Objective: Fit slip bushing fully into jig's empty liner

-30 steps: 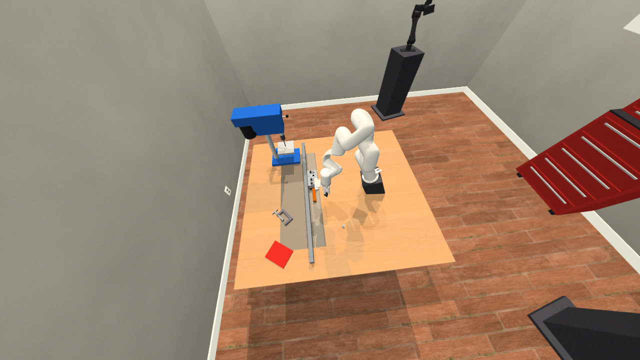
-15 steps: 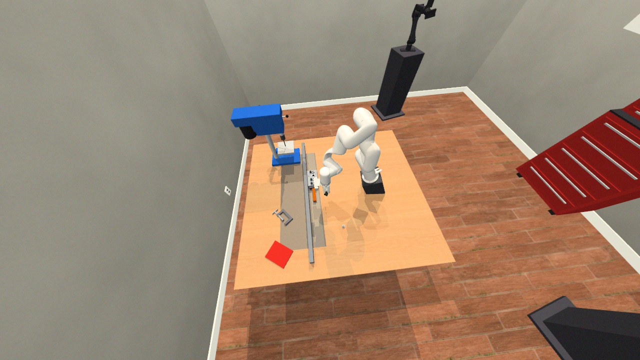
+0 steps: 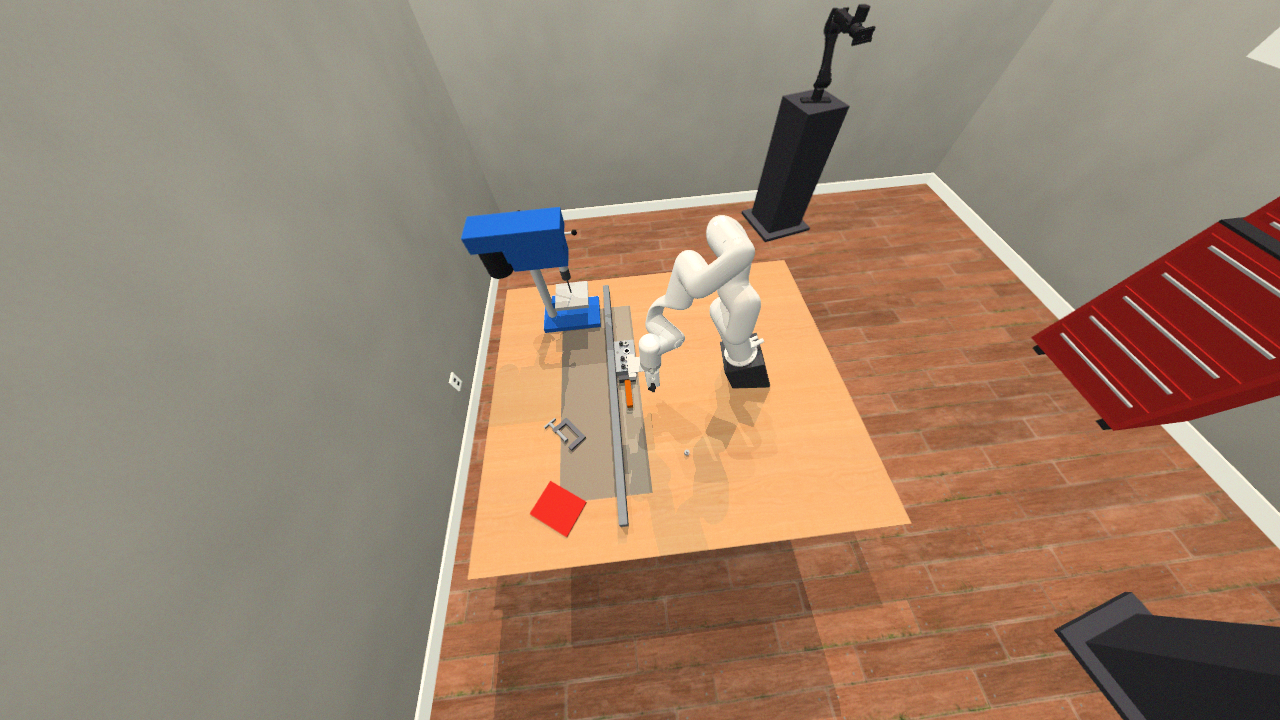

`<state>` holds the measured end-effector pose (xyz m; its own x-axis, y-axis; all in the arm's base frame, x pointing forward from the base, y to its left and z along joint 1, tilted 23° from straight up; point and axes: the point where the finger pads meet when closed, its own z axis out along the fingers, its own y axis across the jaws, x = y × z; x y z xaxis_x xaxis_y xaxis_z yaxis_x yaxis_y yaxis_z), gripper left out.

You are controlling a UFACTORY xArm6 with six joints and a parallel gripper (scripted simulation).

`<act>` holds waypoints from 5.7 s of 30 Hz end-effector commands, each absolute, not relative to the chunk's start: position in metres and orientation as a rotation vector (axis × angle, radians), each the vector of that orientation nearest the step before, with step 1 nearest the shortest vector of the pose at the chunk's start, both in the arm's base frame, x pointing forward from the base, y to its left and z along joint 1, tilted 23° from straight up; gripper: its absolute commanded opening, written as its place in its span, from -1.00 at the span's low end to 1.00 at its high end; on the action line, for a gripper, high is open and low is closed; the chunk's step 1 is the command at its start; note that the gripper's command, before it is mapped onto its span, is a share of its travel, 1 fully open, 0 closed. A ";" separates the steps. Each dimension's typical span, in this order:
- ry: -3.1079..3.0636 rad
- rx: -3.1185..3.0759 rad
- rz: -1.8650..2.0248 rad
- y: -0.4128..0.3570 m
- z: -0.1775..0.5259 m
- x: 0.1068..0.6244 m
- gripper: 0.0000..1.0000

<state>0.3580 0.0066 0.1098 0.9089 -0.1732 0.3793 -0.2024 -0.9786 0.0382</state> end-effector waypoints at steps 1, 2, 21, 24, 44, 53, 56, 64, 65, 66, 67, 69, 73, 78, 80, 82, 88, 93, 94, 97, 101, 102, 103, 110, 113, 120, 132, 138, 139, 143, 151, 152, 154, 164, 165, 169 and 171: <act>-0.295 2.994 0.589 0.007 0.111 0.359 -0.48; -0.295 2.994 0.589 0.007 0.111 0.359 -0.48; -0.295 2.994 0.589 0.007 0.111 0.359 -0.48; -0.295 2.994 0.589 0.007 0.111 0.359 -0.48; -0.295 2.994 0.589 0.007 0.111 0.359 -0.48; -0.295 2.994 0.589 0.007 0.111 0.359 -0.48; -0.295 2.994 0.589 0.007 0.111 0.359 -0.48; -0.295 2.994 0.589 0.007 0.111 0.359 -0.48; -0.295 2.994 0.589 0.007 0.111 0.359 -0.48; -0.295 2.994 0.589 0.007 0.111 0.359 -0.48; -0.295 2.994 0.589 0.007 0.111 0.359 -0.48; -0.295 2.994 0.589 0.007 0.111 0.359 -0.48; -0.295 2.994 0.589 0.007 0.111 0.359 -0.48; -0.295 2.994 0.589 0.007 0.111 0.359 -0.48; -0.295 2.994 0.589 0.007 0.111 0.359 -0.48; -0.295 2.994 0.589 0.007 0.111 0.359 -0.48; -0.295 2.994 0.589 0.007 0.111 0.359 -0.48; -0.295 2.994 0.589 0.000 0.112 0.360 -0.48; -0.295 2.994 0.589 0.000 0.112 0.360 -0.48; -0.295 2.994 0.589 -0.012 0.115 0.361 -0.48; -0.295 2.994 0.589 -0.022 0.117 0.362 -0.48; -0.295 2.994 0.589 -0.022 0.117 0.363 -0.48; -0.295 2.994 0.589 -0.022 0.117 0.363 -0.48; -0.295 2.994 0.589 -0.033 0.119 0.364 -0.48; -0.295 2.994 0.589 -0.041 0.120 0.365 -0.48; -0.295 2.994 0.589 -0.052 0.122 0.366 -0.48; -0.295 2.994 0.589 -0.079 0.128 0.370 -0.48; -0.295 2.994 0.589 -0.083 0.129 0.370 -0.48; -0.295 2.994 0.589 -0.085 0.129 0.370 -0.48; -0.295 2.994 0.589 -0.099 0.132 0.372 -0.48; -0.295 2.994 0.589 -0.110 0.134 0.373 -0.48; -0.295 2.994 0.589 -0.110 0.134 0.373 -0.48; -0.295 2.994 0.589 -0.112 0.134 0.374 -0.48; -0.295 2.994 0.589 -0.137 0.140 0.377 -0.48; -0.295 2.994 0.589 -0.138 0.140 0.377 -0.48; -0.295 2.994 0.589 -0.140 0.140 0.377 -0.48; -0.295 2.994 0.589 -0.143 0.141 0.377 -0.48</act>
